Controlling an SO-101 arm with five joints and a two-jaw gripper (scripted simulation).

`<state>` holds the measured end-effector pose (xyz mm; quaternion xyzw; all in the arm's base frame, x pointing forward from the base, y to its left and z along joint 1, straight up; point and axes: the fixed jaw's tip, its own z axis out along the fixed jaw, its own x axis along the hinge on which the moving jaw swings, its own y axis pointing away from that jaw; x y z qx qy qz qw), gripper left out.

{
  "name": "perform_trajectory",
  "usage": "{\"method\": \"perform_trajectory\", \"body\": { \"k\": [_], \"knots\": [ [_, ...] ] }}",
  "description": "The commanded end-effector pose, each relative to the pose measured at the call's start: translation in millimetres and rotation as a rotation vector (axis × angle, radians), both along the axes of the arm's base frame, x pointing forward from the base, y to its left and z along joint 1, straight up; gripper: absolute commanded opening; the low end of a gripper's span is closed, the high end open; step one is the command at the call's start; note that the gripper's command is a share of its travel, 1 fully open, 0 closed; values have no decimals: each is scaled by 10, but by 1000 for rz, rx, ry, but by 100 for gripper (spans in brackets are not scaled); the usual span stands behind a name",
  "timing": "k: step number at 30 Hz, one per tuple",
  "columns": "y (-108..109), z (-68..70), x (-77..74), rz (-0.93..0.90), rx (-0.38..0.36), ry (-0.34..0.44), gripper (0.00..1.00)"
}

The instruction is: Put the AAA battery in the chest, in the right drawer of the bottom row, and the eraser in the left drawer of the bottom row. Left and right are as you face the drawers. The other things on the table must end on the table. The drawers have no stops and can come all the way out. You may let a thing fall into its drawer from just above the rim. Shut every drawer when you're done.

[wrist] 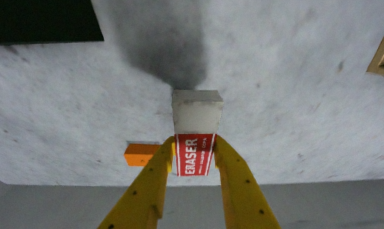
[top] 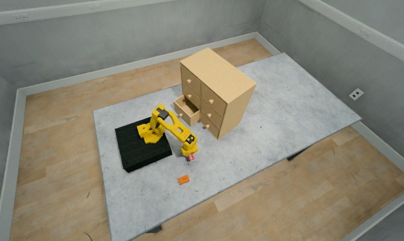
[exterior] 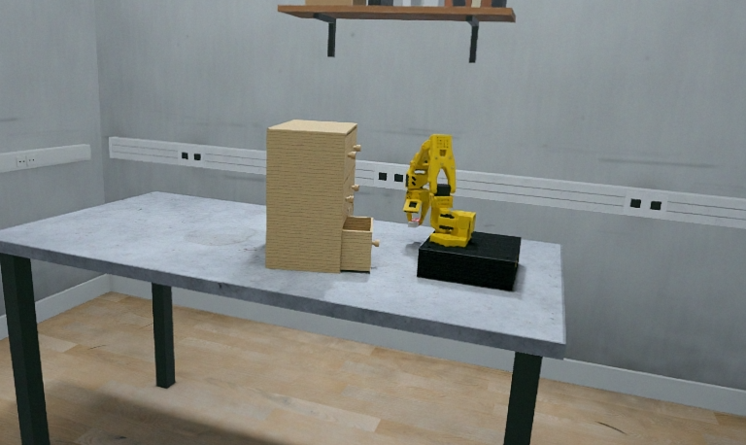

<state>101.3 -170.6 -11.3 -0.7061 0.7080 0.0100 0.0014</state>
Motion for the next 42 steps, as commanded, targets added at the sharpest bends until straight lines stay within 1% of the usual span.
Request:
{"method": "perform_trajectory", "body": {
  "k": [1,10,12,24,42],
  "knots": [
    [62,22,16,117,-16,-13,0],
    [216,17,11,386,-14,-16,0],
    [216,17,11,386,-14,-16,0],
    [419,-5,-16,733,-12,-18,0],
    [419,-5,-16,733,-12,-18,0]
  ]
}}
